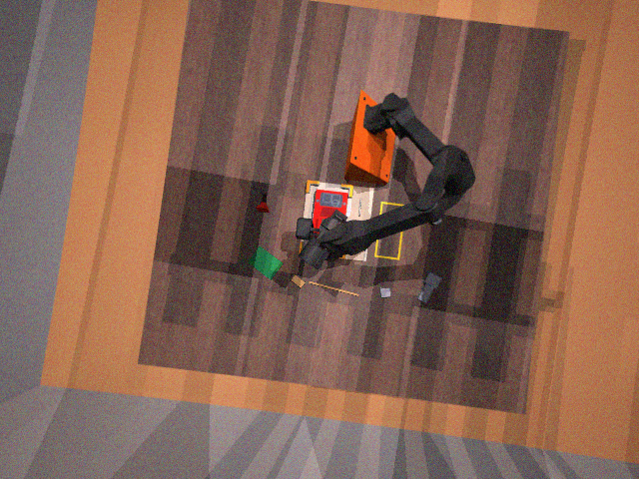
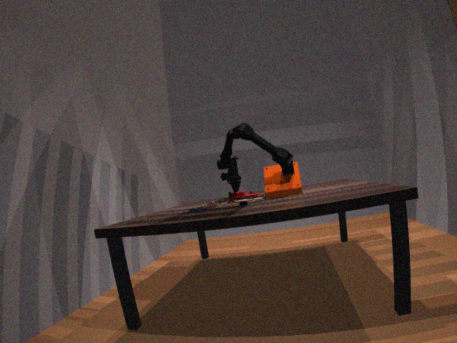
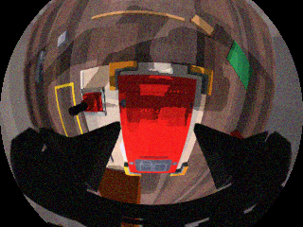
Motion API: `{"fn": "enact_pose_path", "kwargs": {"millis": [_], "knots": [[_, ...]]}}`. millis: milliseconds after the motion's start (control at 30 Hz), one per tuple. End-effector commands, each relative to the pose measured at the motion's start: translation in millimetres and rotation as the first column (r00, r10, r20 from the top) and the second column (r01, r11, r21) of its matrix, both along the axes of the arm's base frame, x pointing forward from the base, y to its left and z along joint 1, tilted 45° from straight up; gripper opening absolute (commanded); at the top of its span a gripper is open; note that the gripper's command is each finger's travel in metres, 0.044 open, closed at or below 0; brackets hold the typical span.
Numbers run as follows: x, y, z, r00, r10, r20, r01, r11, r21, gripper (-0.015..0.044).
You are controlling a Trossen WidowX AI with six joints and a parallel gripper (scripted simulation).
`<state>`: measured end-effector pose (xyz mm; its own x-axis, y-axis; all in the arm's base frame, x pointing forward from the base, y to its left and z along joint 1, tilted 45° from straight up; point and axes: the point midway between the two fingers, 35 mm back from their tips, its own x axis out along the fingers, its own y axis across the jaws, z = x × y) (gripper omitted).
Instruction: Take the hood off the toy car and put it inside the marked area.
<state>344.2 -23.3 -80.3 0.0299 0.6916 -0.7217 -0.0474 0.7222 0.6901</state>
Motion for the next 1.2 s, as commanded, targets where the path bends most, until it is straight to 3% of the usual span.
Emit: {"fn": "enact_pose_path", "kwargs": {"millis": [0, 1133, 1167], "knots": [[-2, 3, -2, 1.000, -0.002, -0.008, 0.002, 1.000, 0.006, 0.0440], [-2, 14, -13, 1.000, -0.002, -0.008, 0.002, 1.000, 0.007, 0.0440], [1, 12, -12, 1.000, 0.000, 0.000, 0.000, 1.000, 0.001, 0.0414]]}}
